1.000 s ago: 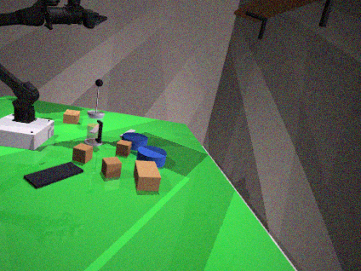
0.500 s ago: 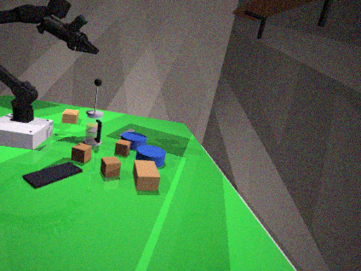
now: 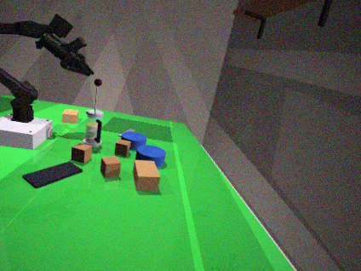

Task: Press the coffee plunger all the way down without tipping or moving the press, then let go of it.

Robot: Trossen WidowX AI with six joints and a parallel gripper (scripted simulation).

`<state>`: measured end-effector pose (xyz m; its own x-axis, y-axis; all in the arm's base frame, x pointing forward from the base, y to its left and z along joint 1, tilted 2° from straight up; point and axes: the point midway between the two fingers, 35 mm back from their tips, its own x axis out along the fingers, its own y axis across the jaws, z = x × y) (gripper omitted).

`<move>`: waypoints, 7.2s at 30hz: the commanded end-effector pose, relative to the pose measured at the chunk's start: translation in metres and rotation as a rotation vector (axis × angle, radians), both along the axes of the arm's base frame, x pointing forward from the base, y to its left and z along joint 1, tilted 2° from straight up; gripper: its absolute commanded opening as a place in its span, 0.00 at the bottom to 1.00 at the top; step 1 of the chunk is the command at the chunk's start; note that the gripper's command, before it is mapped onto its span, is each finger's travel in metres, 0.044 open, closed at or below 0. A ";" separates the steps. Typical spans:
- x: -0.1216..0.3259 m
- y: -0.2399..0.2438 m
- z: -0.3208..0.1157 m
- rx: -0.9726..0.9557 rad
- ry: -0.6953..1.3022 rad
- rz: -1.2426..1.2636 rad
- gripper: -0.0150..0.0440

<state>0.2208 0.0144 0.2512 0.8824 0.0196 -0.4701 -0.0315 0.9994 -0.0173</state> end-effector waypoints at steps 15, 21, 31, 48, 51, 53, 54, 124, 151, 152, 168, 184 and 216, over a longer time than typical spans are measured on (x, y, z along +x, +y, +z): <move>0.022 -0.001 -0.016 -0.010 0.003 -0.003 1.00; 0.030 -0.001 -0.021 -0.010 0.002 -0.003 1.00; 0.035 -0.001 -0.024 -0.010 0.002 -0.003 0.78; 0.035 -0.001 -0.024 -0.010 0.002 -0.003 0.46; 0.035 -0.001 -0.025 -0.010 0.002 -0.003 0.46; 0.036 -0.001 -0.028 -0.010 0.002 -0.003 0.46; 0.036 -0.001 -0.029 -0.010 0.002 -0.003 0.46; 0.067 -0.004 -0.123 -0.010 -0.001 -0.003 0.46; 0.076 -0.004 -0.121 -0.010 -0.001 -0.003 0.46; 0.076 -0.004 -0.121 -0.010 -0.001 -0.003 0.46; 0.079 -0.004 -0.120 -0.010 -0.002 -0.003 0.46; 0.083 -0.004 -0.119 -0.010 -0.002 -0.003 0.46; 0.072 -0.002 -0.087 -0.004 -0.015 -0.006 1.00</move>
<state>0.2991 0.0117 0.1427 0.8833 0.0142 -0.4685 -0.0272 0.9994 -0.0209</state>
